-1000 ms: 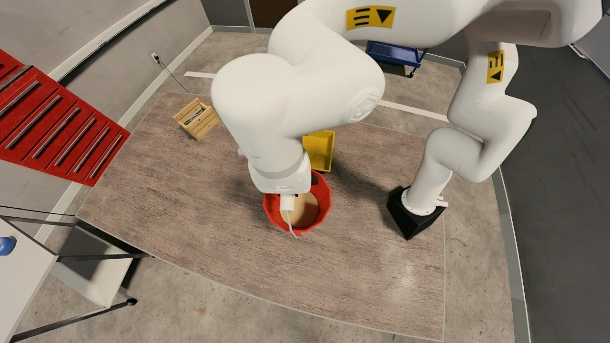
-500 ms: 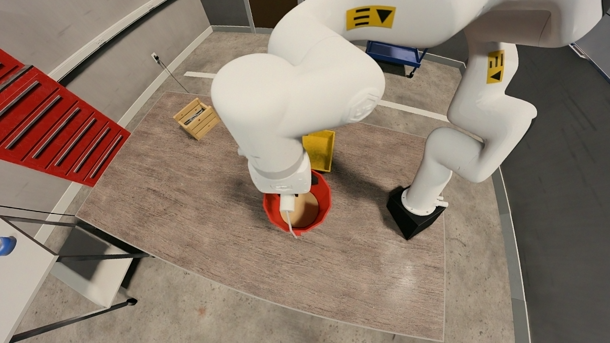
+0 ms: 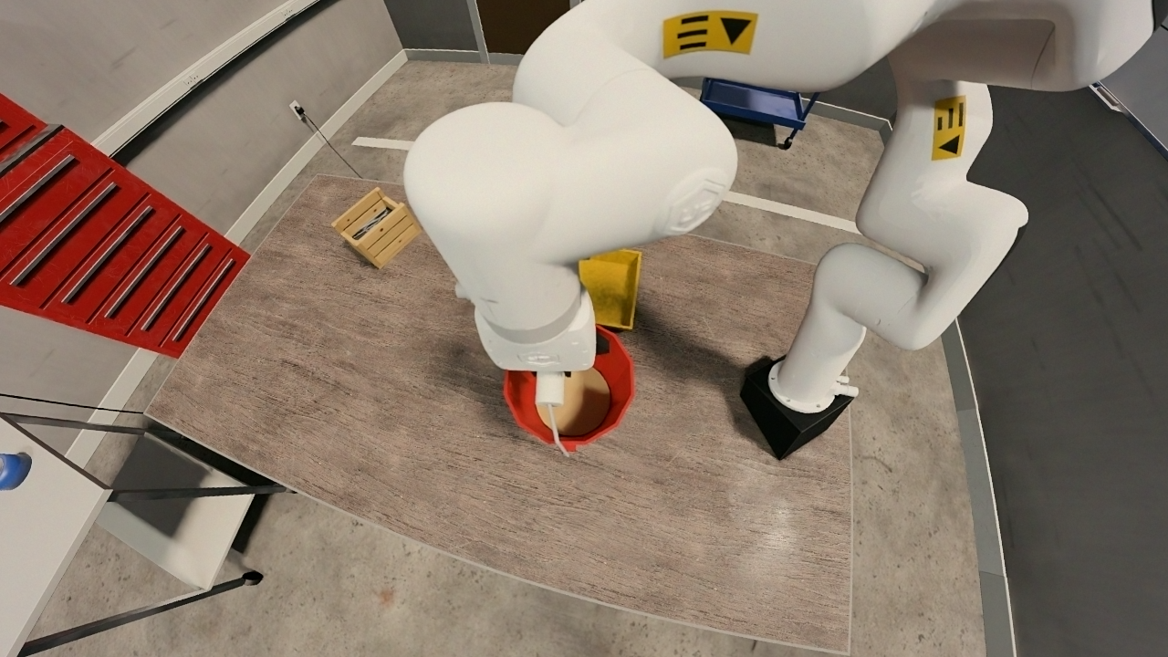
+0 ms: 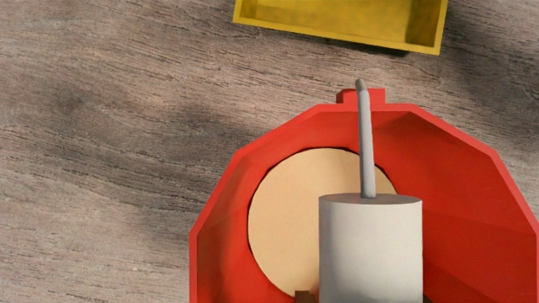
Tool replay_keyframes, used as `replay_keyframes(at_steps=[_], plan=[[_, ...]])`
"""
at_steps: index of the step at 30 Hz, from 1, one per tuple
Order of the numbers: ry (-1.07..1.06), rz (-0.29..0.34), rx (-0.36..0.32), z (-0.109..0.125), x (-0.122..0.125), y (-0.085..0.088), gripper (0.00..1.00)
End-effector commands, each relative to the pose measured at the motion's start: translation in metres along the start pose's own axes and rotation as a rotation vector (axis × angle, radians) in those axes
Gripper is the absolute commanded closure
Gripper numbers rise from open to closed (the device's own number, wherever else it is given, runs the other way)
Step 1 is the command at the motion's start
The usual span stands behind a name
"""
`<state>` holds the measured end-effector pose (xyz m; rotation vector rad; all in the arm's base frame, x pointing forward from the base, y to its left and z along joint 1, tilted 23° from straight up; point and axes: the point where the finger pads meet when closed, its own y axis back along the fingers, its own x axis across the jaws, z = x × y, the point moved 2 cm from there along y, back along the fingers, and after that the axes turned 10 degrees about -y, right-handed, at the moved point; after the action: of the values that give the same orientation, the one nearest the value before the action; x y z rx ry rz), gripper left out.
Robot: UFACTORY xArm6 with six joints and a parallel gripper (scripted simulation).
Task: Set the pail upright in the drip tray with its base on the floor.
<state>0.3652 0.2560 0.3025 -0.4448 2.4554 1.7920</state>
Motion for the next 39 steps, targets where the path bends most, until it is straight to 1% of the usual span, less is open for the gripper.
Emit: replay_keyframes(at_steps=[1,25,39], plan=[[-0.001,-0.004,-0.003,0.000,-0.001,0.002,1.00],[-0.001,-0.004,-0.003,-0.006,-0.001,0.002,1.00],[-0.001,-0.004,-0.003,-0.023,-0.002,0.002,1.00]])
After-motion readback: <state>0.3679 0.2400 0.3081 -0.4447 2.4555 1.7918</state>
